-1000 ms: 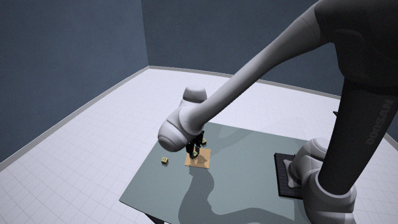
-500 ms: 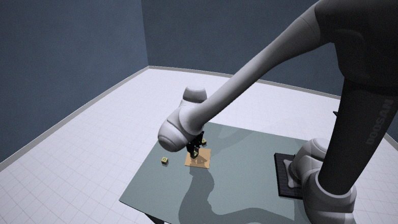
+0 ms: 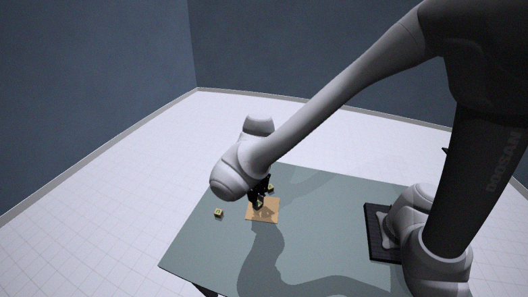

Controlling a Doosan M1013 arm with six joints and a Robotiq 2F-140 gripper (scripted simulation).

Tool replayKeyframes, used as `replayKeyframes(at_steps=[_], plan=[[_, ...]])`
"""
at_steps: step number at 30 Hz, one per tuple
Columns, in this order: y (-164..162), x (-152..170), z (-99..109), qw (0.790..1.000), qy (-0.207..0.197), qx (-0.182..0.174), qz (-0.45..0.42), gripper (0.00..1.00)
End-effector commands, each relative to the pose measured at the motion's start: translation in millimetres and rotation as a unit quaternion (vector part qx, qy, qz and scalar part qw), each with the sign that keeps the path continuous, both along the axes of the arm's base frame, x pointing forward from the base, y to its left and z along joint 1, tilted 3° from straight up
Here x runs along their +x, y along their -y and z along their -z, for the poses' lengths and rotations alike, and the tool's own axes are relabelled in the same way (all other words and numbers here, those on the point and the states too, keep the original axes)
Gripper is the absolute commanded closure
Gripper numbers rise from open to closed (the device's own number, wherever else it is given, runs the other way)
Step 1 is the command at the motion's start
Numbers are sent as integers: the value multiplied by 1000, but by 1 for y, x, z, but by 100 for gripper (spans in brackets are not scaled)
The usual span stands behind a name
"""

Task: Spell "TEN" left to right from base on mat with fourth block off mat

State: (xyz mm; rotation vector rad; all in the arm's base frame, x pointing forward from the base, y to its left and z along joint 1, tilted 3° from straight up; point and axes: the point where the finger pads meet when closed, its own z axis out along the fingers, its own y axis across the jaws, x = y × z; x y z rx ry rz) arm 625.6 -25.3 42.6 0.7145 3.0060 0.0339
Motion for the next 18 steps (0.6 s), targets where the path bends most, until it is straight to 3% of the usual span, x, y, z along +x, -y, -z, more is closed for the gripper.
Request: replayKeyframes(at_steps=[1, 18], plan=[[-2, -2, 5, 1000, -1, 0, 1, 84], [-2, -2, 1, 1000, -1, 0, 1, 84]])
